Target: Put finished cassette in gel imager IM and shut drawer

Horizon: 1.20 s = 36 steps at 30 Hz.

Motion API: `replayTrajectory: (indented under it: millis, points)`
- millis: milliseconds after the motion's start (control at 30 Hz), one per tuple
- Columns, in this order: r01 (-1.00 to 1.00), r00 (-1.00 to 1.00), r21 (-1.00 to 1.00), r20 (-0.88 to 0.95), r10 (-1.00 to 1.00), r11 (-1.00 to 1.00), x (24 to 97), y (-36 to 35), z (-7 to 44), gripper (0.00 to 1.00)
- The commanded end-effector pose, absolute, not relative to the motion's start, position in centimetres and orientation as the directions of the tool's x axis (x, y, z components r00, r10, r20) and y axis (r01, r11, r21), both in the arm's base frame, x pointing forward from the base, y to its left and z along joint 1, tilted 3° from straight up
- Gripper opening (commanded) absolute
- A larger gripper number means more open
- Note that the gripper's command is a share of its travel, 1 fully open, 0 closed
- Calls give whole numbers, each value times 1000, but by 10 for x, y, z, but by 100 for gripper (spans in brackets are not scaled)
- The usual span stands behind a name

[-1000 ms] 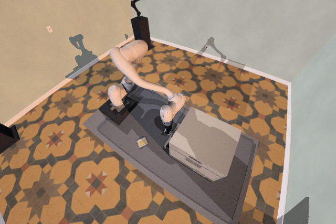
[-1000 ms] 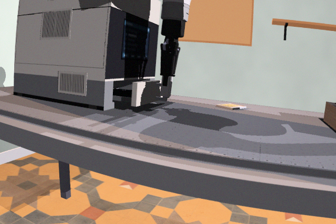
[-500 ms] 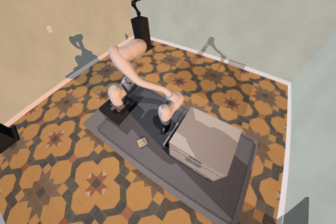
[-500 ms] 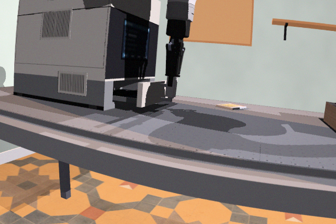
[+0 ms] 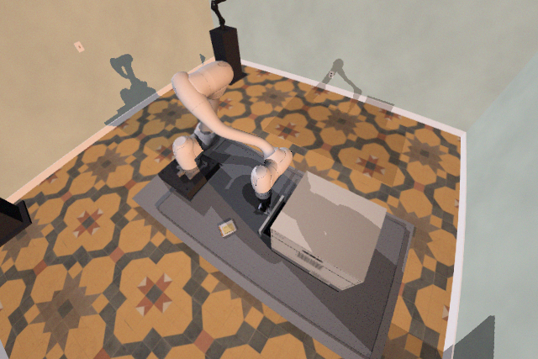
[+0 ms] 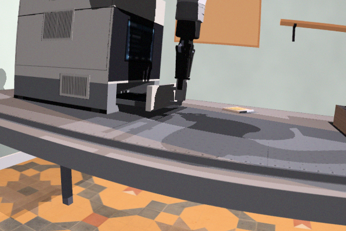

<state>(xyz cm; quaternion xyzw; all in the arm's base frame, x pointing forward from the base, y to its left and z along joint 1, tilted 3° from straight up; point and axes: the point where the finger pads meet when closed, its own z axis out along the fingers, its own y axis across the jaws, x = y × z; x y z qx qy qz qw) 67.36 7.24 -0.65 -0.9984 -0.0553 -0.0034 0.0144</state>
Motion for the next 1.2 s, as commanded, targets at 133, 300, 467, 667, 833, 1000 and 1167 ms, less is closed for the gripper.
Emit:
replayTrajectory:
  millis: [133, 300, 467, 667, 833, 1000, 1167]
  points:
    - [110, 994, -29, -12, 111, -993, 667, 72, -6, 10]
    - [110, 994, -29, -12, 111, -993, 661, 71, -6, 10]
    - [110, 994, -29, -12, 111, -993, 654, 70, -6, 10]
    - [110, 994, -29, -12, 111, -993, 648, 70, -6, 10]
    - [110, 994, -29, -12, 111, -993, 642, 69, -5, 10]
    - [110, 994, -29, -12, 111, -993, 636, 68, -5, 10]
    - [110, 994, -29, -12, 111, -993, 629, 67, -5, 10]
